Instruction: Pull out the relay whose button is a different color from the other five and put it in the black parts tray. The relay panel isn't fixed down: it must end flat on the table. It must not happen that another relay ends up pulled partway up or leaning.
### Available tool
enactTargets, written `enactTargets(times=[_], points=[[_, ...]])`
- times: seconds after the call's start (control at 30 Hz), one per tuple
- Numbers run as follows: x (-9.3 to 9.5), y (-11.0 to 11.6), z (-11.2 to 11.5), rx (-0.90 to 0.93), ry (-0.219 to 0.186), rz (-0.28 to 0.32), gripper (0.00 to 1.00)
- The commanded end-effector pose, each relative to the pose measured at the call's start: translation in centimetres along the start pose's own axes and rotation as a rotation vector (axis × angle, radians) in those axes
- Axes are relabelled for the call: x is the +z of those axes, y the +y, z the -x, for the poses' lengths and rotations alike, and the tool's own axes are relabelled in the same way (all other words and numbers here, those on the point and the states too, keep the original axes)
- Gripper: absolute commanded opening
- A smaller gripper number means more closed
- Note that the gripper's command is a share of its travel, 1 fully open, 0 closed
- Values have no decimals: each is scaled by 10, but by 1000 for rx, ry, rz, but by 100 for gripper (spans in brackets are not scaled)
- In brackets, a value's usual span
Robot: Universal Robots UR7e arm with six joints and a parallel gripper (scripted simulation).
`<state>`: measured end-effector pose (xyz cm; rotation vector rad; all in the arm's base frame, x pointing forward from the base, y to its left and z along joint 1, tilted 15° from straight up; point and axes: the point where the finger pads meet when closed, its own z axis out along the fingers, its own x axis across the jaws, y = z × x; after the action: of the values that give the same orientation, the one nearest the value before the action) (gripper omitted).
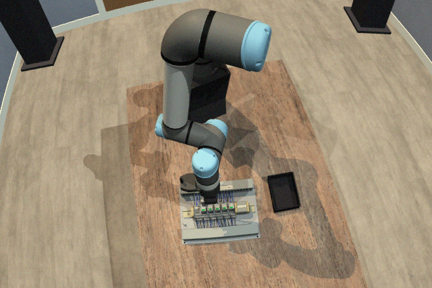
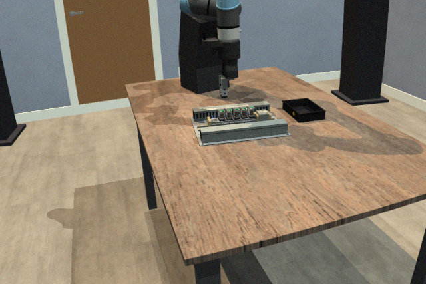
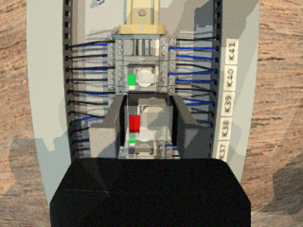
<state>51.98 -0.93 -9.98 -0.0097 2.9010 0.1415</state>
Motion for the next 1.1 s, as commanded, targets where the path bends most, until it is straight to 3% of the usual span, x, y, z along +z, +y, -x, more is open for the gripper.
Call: enactTargets(times=[0.0,0.2,0.27,1.07], points=[[0,23,-3,0,-1,-1,0],[0,51,-7,0,-1,-1,0],[0,51,-7,0,-1,-1,0],[0,176,-24,0,-1,-1,0]])
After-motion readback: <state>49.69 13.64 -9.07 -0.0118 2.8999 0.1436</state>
